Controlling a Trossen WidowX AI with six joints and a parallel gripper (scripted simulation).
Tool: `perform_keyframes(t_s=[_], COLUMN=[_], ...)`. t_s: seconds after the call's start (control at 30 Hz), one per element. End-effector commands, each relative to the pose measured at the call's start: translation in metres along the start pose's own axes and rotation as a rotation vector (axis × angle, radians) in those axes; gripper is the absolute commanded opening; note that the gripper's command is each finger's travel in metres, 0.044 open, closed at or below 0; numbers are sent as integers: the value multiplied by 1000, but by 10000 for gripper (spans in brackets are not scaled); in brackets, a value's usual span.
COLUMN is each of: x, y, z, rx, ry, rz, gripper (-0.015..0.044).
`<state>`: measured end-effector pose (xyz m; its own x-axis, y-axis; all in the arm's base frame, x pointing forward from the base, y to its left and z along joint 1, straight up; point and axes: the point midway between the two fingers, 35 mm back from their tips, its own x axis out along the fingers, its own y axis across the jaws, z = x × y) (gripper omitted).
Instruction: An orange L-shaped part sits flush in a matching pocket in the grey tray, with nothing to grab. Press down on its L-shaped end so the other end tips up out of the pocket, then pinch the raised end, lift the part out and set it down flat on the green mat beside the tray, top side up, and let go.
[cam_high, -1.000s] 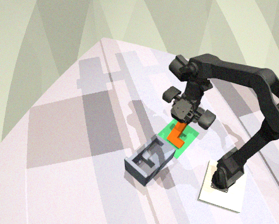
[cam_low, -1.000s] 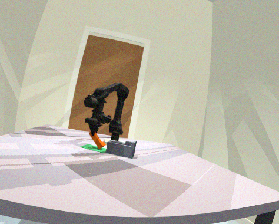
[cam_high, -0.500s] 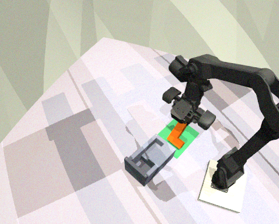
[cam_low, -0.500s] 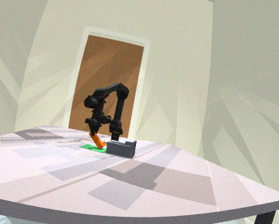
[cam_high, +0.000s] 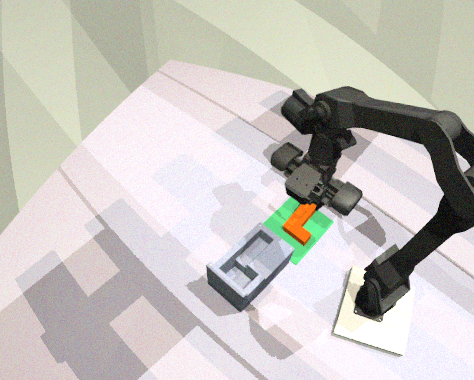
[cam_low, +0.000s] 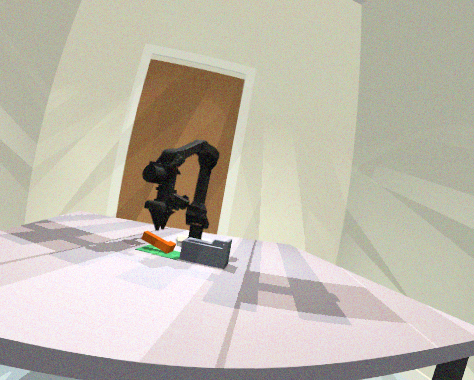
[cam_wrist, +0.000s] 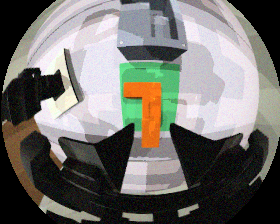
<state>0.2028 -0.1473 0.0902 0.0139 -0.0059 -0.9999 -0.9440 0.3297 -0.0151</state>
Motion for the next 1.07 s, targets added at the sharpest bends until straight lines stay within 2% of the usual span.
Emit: perform_keyframes(t_s=[0.0, 0.07, 0.23, 1.03], x=[-17, -39, -84, -80], y=[-3, -4, -1, -2], z=[-1, -1, 0, 0], rx=[-1, -2, -4, 0], ry=[2, 2, 3, 1], rz=[-6, -5, -5, -4], gripper=[341, 394, 400, 400])
